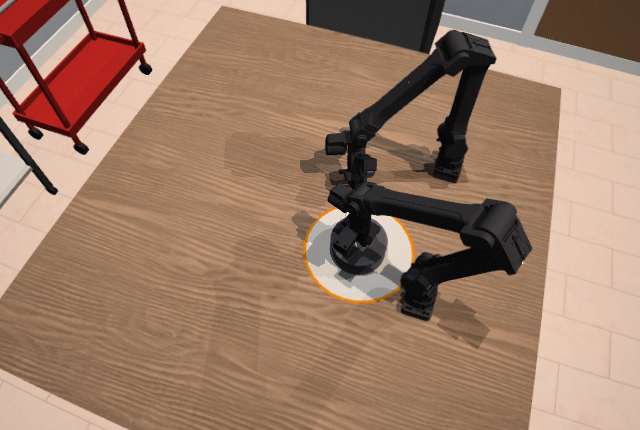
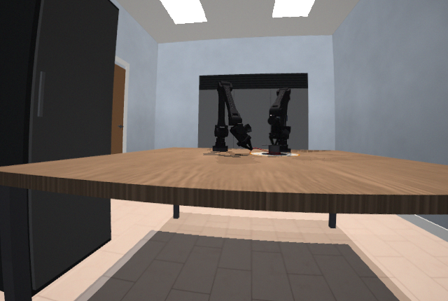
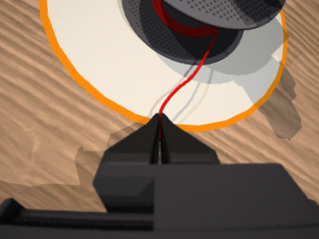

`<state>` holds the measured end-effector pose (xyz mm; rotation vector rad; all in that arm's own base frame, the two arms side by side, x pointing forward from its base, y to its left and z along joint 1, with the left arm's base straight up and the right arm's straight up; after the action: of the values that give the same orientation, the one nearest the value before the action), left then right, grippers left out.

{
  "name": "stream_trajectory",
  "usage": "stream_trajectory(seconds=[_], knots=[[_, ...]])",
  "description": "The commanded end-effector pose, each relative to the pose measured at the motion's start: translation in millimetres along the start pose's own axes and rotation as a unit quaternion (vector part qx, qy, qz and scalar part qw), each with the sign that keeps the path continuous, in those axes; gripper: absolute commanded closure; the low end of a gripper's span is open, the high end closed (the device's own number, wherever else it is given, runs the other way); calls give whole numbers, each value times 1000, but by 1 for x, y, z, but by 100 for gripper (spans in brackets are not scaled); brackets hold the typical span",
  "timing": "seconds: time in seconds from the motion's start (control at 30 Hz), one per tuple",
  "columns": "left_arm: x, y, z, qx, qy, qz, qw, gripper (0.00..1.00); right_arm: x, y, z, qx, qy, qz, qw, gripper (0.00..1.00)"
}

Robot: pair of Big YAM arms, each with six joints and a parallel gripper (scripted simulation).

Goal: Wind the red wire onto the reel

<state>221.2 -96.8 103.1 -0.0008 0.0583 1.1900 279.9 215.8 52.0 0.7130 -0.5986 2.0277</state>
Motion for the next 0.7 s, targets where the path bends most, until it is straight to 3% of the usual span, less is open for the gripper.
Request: stream_trajectory(seconds=[0.0, 0.3, 0.43, 0.53, 0.57, 0.67], knots=[[-4, -15, 9, -19, -20, 159, 987, 69, 3, -10, 4, -16, -4, -1, 1000, 100], [-4, -15, 9, -19, -20, 159, 987, 100, 1, -14, 7, -16, -6, 0, 1000, 100], [-4, -15, 9, -18, -20, 148, 989, 100, 1, -15, 8, -16, -6, 0, 1000, 100], [-4, -15, 9, -16, -23, 27, 999, 100, 0, -16, 9, -16, -6, -1, 1000, 100], [-4, -15, 9, -14, -24, -47, 999, 100, 0, -16, 10, -16, -6, -2, 1000, 100], [-5, -15, 9, -9, -31, -133, 991, 100, 0, -17, 10, -16, -6, -4, 1000, 100]])
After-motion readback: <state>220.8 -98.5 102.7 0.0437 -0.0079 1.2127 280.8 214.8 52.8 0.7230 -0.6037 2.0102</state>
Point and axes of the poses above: on each arm, the point where the finger pads meet when closed, its own z axis back along the fingers, its own y axis across the jaws, x = y × z, the point moved 6 cm from there along z, back along the fingers, and after that the axes turned 5 degrees about -z, right-handed, at the moved point
